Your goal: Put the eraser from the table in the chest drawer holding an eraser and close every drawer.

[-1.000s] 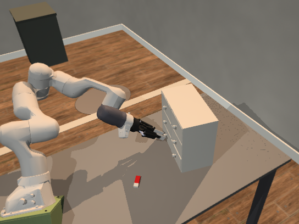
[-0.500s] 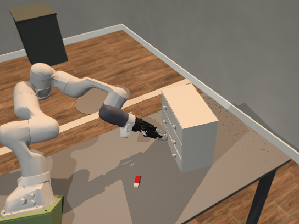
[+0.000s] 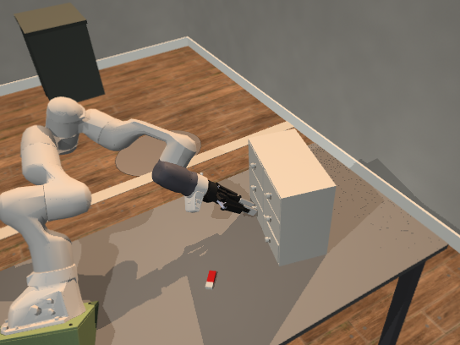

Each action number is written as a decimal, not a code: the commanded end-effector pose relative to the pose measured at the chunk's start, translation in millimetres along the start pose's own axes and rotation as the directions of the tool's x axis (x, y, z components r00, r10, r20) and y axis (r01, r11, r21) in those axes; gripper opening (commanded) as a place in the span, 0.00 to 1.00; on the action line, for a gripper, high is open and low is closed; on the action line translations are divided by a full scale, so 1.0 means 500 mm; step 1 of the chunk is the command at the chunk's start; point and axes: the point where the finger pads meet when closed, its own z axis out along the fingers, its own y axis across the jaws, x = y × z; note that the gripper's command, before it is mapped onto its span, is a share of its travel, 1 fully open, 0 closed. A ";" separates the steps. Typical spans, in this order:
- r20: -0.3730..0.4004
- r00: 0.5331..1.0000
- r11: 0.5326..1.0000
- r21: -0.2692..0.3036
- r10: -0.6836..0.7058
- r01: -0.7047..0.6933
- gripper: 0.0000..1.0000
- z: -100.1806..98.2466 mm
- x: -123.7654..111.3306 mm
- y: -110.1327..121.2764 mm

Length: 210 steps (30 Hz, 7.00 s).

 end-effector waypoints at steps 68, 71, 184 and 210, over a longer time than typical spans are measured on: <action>0.000 1.000 1.000 -0.001 0.005 -0.005 0.08 -0.042 0.034 0.002; 0.000 1.000 1.000 -0.001 0.005 -0.005 0.08 -0.049 0.040 0.002; 0.000 1.000 1.000 -0.001 0.005 -0.005 0.20 -0.262 0.118 0.002; -0.013 1.000 1.000 -0.001 0.005 -0.005 0.20 -0.378 0.074 0.002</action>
